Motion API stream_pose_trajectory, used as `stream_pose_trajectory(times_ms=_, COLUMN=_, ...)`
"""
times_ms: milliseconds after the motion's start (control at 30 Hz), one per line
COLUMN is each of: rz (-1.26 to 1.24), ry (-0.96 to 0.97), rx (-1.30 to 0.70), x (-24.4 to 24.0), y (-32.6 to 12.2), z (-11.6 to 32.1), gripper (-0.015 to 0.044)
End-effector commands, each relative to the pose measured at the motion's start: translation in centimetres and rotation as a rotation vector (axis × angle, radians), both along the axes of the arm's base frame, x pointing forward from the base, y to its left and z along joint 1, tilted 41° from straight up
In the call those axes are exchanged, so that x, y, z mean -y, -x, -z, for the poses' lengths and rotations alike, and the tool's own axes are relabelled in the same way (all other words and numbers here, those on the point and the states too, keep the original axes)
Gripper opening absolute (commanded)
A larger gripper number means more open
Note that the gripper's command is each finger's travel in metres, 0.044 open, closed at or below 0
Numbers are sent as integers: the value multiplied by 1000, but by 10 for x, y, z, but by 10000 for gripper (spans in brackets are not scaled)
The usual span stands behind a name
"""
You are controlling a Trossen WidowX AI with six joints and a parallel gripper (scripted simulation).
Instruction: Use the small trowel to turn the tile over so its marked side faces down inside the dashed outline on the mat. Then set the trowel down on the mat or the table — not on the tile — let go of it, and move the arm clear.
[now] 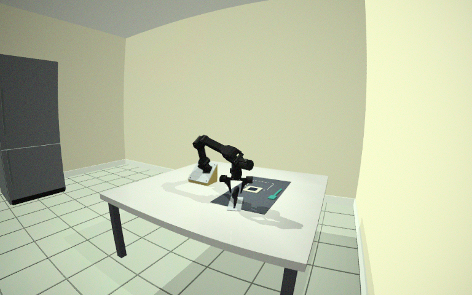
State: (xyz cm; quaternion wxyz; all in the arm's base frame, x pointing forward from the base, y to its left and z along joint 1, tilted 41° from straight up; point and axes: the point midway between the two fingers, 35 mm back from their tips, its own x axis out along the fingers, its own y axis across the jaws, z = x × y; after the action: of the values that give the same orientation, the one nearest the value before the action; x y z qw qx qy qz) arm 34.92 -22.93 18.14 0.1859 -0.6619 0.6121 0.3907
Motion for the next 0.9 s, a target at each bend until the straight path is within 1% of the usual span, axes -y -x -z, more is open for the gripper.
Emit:
stream_pose_trajectory(times_ms=0, rz=-2, ry=-1, rx=-4, x=0, y=0, z=0, gripper=270)
stream_pose_trajectory(times_ms=133, rz=-2, ry=-1, rx=-4, x=-2, y=0, z=-1, gripper=270)
stream_pose_trajectory(times_ms=267, rz=-3, ry=-1, rx=-5, x=-28, y=1, z=-31, gripper=270)
stream_pose_trajectory(times_ms=433, rz=-3, ry=-1, rx=-5, x=-30, y=1, z=-33, gripper=270)
stream_pose_trajectory(times_ms=467, rz=-17, ry=-4, rx=6, x=-32, y=-2, z=-33, gripper=296)
stream_pose_trajectory(times_ms=600, rz=-15, ry=-5, rx=9, x=-38, y=-2, z=-40, gripper=300)
stream_pose_trajectory(times_ms=867, rz=123, ry=-43, rx=180, x=-36, y=1, z=-35, gripper=300)
